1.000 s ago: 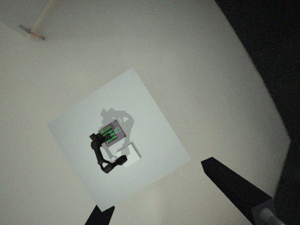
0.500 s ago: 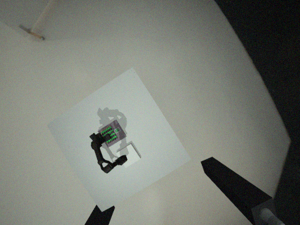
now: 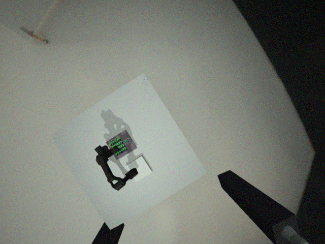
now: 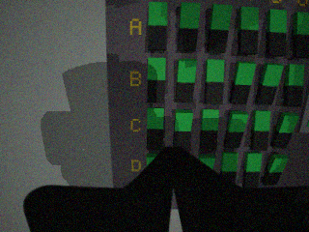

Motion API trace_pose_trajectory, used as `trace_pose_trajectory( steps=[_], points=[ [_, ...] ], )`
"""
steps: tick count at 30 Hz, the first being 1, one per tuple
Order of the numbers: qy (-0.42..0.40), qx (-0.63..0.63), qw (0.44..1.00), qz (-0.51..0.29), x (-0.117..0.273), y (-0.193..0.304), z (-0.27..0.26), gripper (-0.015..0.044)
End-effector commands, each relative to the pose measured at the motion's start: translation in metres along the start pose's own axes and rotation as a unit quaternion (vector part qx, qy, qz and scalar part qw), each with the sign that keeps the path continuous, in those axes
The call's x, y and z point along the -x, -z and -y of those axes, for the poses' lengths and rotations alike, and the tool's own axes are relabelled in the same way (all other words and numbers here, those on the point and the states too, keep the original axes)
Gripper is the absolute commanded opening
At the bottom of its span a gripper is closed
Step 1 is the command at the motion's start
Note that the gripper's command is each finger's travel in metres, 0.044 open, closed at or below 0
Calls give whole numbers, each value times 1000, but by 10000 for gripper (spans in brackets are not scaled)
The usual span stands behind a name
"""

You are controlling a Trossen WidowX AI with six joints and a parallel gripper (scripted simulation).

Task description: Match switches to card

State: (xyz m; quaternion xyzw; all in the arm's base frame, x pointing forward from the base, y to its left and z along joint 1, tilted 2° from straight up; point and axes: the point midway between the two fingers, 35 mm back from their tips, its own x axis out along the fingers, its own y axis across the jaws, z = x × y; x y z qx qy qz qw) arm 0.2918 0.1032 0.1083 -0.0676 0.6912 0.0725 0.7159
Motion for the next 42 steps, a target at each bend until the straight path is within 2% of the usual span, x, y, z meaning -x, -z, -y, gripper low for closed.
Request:
trace_pose_trajectory(
  steps=[1, 5, 7, 11, 15, 27, 42],
  points=[
    [2, -6, 1000, 0, 2, -3, 41, 0],
    [5, -6, 1000, 0, 3, 1, 96, 0],
    [6, -6, 1000, 0, 3, 3, 105, 0],
    [6, -6, 1000, -1, 0, 3, 105, 0],
    [6, -6, 1000, -13, -32, 2, 105, 0],
    [6, -6, 1000, -13, -32, 2, 105, 0],
    [6, -6, 1000, -13, -50, 2, 106, 0]
  ],
)
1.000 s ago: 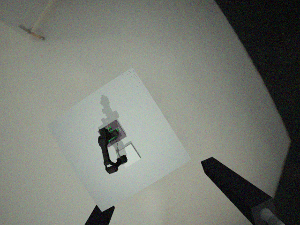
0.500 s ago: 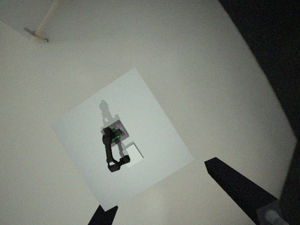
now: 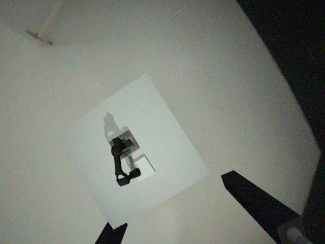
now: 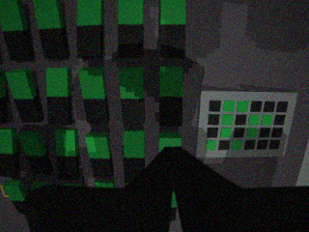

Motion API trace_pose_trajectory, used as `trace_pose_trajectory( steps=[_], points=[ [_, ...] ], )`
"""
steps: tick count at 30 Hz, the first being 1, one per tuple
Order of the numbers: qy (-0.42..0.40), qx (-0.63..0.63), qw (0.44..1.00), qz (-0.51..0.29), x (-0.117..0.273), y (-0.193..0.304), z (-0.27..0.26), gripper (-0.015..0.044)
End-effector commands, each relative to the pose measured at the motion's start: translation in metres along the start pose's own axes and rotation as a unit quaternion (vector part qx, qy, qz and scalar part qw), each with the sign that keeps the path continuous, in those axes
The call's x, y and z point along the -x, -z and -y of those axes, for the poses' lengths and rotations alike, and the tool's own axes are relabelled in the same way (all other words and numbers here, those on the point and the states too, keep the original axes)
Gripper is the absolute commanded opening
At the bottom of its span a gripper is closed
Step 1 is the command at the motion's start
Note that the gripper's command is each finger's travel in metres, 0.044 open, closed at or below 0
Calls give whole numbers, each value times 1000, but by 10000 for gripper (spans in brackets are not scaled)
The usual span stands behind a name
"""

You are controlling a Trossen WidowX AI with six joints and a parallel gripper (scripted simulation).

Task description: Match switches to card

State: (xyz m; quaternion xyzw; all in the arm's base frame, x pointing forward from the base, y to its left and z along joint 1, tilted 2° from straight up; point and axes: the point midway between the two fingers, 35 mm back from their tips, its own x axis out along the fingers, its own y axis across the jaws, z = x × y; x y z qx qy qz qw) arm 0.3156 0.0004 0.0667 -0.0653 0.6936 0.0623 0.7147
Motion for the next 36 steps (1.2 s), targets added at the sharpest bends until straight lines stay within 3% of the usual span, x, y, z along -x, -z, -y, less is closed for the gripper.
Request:
trace_pose_trajectory(
  steps=[1, 36],
  points=[
    [0, 3, 1000, -10, -11, 4, 0, 0],
    [0, 3, 1000, -10, -15, 4, 0, 0]
  ],
)
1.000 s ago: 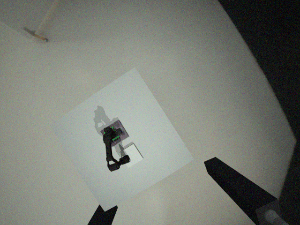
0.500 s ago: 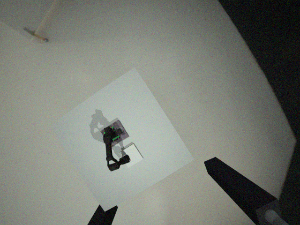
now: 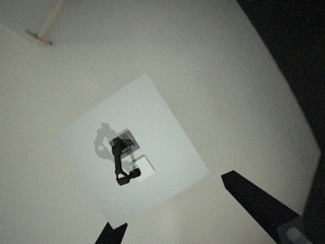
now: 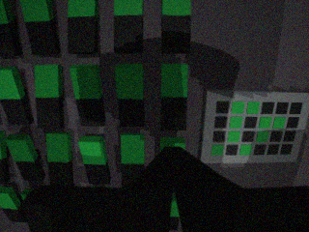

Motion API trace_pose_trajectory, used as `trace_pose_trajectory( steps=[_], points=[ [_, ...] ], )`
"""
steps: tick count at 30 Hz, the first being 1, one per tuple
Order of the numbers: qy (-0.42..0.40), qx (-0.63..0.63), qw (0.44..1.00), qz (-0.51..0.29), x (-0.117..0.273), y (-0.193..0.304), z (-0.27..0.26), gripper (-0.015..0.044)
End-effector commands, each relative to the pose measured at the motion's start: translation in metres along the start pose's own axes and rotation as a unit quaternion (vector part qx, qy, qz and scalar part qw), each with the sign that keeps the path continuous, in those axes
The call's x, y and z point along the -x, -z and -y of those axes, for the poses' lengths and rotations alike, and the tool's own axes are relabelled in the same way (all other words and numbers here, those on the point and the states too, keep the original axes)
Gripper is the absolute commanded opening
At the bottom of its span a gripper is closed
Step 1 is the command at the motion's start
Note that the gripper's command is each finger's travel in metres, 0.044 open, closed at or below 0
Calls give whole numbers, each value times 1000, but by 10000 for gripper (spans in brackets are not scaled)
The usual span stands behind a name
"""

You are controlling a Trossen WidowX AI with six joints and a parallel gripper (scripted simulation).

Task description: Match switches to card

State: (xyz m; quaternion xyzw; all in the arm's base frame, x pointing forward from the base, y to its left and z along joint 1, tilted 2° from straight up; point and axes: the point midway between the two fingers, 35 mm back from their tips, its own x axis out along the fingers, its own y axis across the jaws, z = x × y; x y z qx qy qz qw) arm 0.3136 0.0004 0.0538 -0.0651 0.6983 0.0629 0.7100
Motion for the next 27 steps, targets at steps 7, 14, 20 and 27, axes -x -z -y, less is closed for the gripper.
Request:
trace_pose_trajectory(
  steps=[7, 14, 20, 27],
  points=[
    [1, 3, 1000, -3, -3, 1, 0, 0],
    [1, 3, 1000, -3, -4, 1, 0, 0],
    [1, 3, 1000, -3, -4, 1, 0, 0],
    [1, 3, 1000, -3, -5, 1, 0, 0]
  ],
)
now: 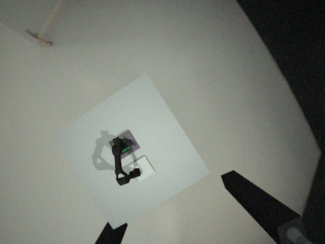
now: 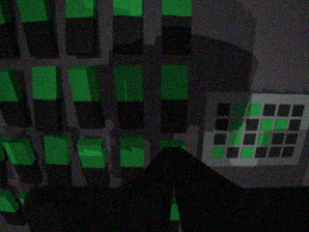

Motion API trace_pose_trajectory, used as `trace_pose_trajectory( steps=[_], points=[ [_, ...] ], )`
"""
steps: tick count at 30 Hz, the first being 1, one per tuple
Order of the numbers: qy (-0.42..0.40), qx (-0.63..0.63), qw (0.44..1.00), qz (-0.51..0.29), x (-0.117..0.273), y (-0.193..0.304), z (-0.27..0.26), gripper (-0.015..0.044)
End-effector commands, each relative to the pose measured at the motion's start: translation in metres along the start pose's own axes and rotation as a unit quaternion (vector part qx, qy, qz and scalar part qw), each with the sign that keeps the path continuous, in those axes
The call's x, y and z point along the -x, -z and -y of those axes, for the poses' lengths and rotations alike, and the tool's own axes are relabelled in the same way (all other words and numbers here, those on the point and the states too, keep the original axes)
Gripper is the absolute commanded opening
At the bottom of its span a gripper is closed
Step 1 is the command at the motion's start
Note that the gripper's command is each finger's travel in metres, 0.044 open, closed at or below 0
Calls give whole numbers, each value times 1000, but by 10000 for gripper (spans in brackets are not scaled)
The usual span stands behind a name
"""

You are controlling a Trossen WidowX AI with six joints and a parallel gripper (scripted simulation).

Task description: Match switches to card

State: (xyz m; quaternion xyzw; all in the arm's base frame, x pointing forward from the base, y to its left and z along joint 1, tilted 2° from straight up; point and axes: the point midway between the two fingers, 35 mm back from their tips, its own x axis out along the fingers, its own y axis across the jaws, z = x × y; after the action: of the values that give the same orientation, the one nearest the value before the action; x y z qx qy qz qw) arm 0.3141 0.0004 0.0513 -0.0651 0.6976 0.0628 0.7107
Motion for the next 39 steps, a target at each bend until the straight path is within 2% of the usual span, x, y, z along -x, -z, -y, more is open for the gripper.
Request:
trace_pose_trajectory(
  steps=[1, 39],
  points=[
    [1, 3, 1000, -4, -3, 2, 0, 0],
    [1, 3, 1000, -4, -8, 2, 0, 0]
  ],
)
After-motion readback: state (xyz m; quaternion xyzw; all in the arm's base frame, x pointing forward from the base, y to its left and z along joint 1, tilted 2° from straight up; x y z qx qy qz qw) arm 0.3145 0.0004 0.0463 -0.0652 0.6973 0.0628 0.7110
